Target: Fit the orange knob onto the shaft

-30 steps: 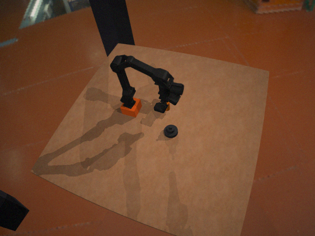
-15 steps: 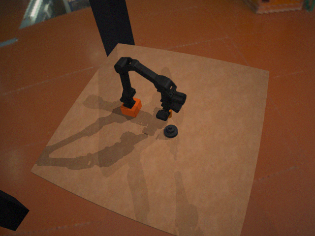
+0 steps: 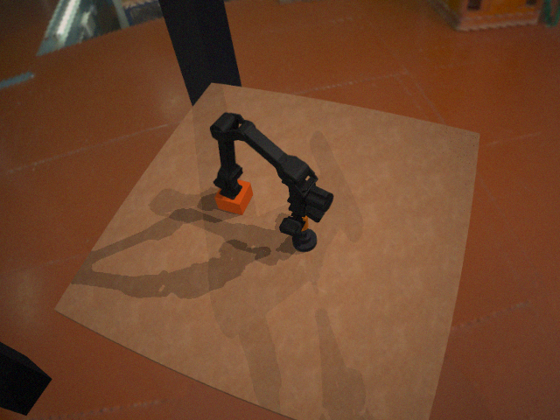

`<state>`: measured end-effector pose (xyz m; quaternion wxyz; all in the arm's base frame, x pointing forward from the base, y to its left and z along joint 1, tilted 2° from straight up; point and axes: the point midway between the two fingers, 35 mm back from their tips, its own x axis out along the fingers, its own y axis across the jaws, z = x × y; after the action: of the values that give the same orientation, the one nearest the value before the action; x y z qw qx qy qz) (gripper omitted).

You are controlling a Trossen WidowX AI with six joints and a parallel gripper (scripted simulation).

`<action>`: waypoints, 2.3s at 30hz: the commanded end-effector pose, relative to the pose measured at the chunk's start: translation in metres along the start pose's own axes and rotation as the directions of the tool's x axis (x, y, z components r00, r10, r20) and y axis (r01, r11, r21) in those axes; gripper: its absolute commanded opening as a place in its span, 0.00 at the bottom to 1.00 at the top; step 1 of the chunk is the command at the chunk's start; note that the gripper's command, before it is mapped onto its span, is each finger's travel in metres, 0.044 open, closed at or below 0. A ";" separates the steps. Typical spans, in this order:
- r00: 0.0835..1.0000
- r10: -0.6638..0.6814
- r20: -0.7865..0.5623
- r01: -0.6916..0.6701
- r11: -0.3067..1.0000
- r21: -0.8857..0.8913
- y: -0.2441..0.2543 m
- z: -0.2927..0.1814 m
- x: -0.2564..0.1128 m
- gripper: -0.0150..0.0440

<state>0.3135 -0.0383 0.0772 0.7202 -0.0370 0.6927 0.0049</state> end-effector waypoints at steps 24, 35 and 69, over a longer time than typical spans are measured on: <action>1.000 0.001 0.009 -0.001 1.000 0.000 -0.005 0.008 0.022 0.25; 1.000 0.001 0.009 -0.001 1.000 0.000 -0.005 0.007 0.026 0.25; 1.000 0.001 0.009 0.001 0.978 -0.208 -0.005 0.003 0.022 0.25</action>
<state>0.3153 -0.0437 0.0542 0.7133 -0.1098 0.6881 0.0748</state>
